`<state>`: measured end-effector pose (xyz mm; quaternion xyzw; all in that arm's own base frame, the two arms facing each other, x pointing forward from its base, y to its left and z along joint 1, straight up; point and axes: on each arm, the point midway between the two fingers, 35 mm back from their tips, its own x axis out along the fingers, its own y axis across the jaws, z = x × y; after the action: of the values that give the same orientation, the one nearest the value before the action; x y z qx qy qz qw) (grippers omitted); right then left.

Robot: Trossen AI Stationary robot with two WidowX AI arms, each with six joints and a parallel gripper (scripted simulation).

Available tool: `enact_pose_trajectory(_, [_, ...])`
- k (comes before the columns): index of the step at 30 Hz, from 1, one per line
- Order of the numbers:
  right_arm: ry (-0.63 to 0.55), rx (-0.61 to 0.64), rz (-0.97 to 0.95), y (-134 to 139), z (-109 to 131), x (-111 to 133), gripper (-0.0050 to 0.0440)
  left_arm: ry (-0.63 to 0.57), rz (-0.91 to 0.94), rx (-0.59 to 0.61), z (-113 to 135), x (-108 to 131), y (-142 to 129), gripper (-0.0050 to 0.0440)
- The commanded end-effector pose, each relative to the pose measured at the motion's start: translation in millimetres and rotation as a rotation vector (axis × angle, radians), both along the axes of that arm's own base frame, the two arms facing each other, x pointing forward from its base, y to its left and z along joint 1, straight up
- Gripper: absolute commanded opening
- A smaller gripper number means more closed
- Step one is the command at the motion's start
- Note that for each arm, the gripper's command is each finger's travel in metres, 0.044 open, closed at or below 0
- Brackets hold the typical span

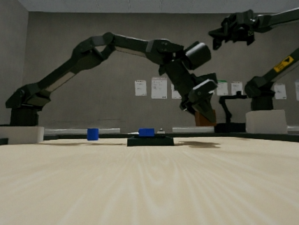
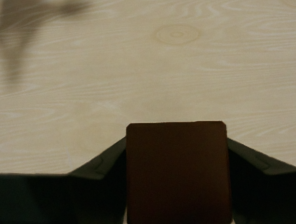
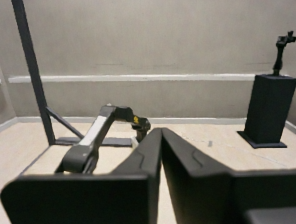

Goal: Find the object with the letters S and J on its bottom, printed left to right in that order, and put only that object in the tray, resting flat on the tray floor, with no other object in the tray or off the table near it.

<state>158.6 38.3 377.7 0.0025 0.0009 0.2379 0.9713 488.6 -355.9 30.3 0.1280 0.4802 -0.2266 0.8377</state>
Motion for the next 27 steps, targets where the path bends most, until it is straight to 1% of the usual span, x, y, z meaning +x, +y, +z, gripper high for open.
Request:
enact_pose_trajectory(1, [-0.006, -0.008, 0.003, 0.7, 5.0, -0.6, -0.0050, -0.005, -0.001, 0.003, -11.1, 1.2, 1.1, 0.0171])
enact_pose_trajectory(4, [-0.006, -0.008, 0.003, 0.7, 5.0, -0.6, -0.0050, -0.001, -0.001, 0.006, -20.7, 0.1, 2.0, 0.0171])
enact_pose_trajectory(8, [-0.006, -0.008, 0.003, 0.7, 5.0, -0.6, -0.0050, -0.001, -0.001, 0.006, -25.4, 0.0, 2.1, 0.0171])
enact_pose_trajectory(10, [-0.006, -0.008, 0.003, 0.7, 5.0, -0.6, -0.0050, -0.001, -0.001, 0.006, -25.4, 0.0, 2.1, 0.0171])
enact_pose_trajectory(11, [-0.006, -0.008, 0.003, 0.7, 5.0, -0.6, -0.0050, -0.025, -0.001, -0.011, -10.7, 3.0, -0.2, 0.0171])
enact_pose_trajectory(12, [-0.006, -0.008, 0.003, 0.7, 5.0, -0.6, -0.0050, -0.024, -0.001, -0.011, -11.3, 2.9, -0.1, 0.0171])
enact_pose_trajectory(25, [-0.006, -0.008, 0.003, 0.7, 5.0, -0.6, -0.0050, -0.020, -0.001, -0.008, -32.8, 2.4, 0.3, 0.0171])
enact_pose_trajectory(27, [-0.006, -0.008, 0.003, 0.7, 5.0, -0.6, -0.0050, -0.020, -0.001, -0.008, -32.8, 2.4, 0.3, 0.0171])
